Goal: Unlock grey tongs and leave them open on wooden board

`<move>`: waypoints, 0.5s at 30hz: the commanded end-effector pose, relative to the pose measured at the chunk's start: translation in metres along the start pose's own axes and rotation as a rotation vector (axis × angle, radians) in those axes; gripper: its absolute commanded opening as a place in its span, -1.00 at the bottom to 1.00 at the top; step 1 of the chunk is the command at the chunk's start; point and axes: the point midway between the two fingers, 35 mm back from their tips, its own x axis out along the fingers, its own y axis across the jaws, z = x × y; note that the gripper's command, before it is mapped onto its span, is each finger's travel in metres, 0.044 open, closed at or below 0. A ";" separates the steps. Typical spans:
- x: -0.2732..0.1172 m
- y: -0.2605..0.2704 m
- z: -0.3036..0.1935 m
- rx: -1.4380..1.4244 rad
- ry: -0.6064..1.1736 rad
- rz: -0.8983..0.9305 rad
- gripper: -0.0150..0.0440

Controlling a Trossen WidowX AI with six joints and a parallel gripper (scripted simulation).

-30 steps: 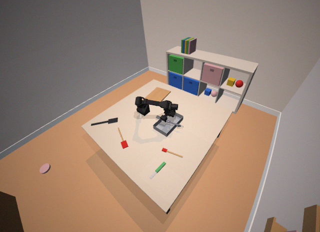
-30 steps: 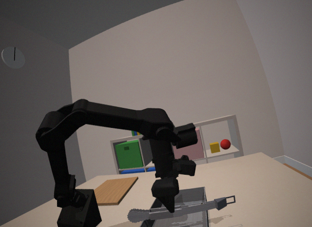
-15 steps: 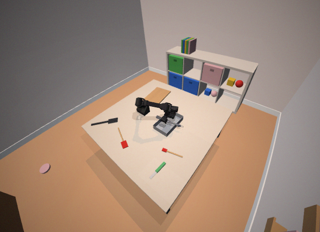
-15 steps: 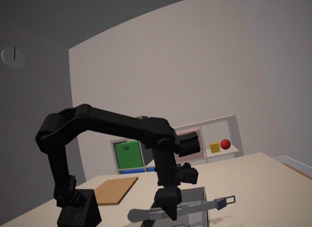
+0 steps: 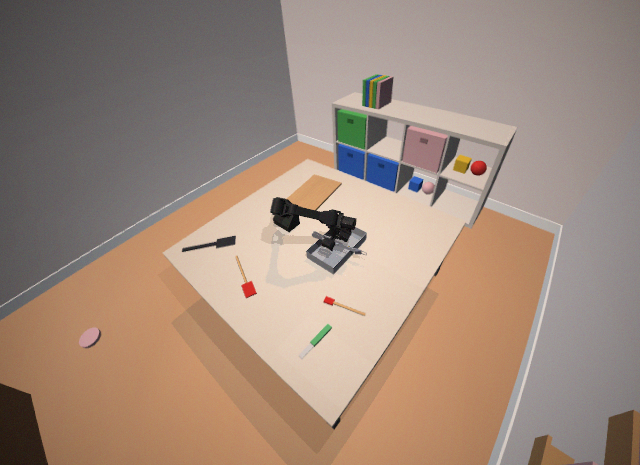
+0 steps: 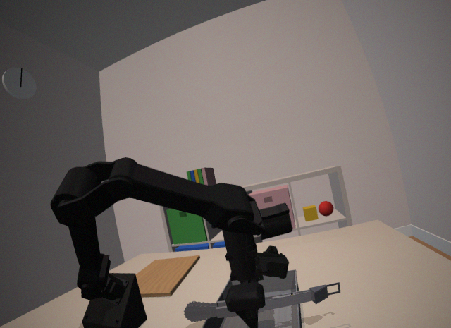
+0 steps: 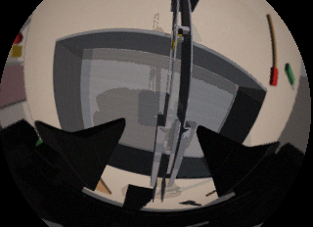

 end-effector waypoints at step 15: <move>0.014 -0.001 -0.001 0.000 0.001 -0.002 0.47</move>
